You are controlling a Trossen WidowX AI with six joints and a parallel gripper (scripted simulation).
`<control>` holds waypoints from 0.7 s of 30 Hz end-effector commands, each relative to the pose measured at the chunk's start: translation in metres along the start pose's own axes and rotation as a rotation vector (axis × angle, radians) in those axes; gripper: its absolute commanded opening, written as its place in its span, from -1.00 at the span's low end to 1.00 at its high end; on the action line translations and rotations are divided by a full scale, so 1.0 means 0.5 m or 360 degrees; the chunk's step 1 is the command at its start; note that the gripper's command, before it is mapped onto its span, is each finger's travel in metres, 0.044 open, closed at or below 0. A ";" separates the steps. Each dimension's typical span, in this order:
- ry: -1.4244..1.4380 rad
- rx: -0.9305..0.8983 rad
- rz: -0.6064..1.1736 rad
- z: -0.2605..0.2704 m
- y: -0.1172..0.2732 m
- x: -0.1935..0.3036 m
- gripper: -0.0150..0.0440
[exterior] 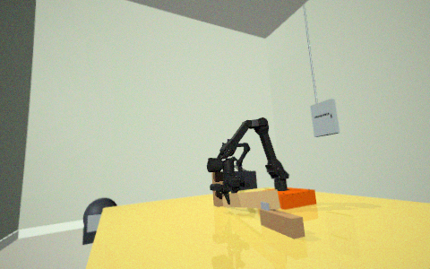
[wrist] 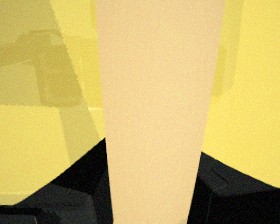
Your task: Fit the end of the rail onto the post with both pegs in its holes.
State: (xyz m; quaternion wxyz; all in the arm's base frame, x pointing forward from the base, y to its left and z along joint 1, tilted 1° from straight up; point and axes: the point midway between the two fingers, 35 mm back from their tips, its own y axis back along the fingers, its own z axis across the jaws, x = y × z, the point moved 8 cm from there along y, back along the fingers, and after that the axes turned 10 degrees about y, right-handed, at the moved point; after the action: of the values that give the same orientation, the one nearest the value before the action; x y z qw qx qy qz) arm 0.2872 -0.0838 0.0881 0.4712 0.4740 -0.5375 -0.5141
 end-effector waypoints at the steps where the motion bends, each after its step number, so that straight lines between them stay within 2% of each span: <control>1: 0.0000 0.0013 -0.0009 -0.002 0.010 -0.001 -0.49; 21: 0.0000 0.0014 -0.0009 -0.005 0.030 0.000 -0.49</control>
State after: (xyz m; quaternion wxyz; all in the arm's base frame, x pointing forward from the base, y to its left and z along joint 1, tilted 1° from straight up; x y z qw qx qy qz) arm 0.2879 -0.0841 0.0979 0.4728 0.4725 -0.5366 -0.5150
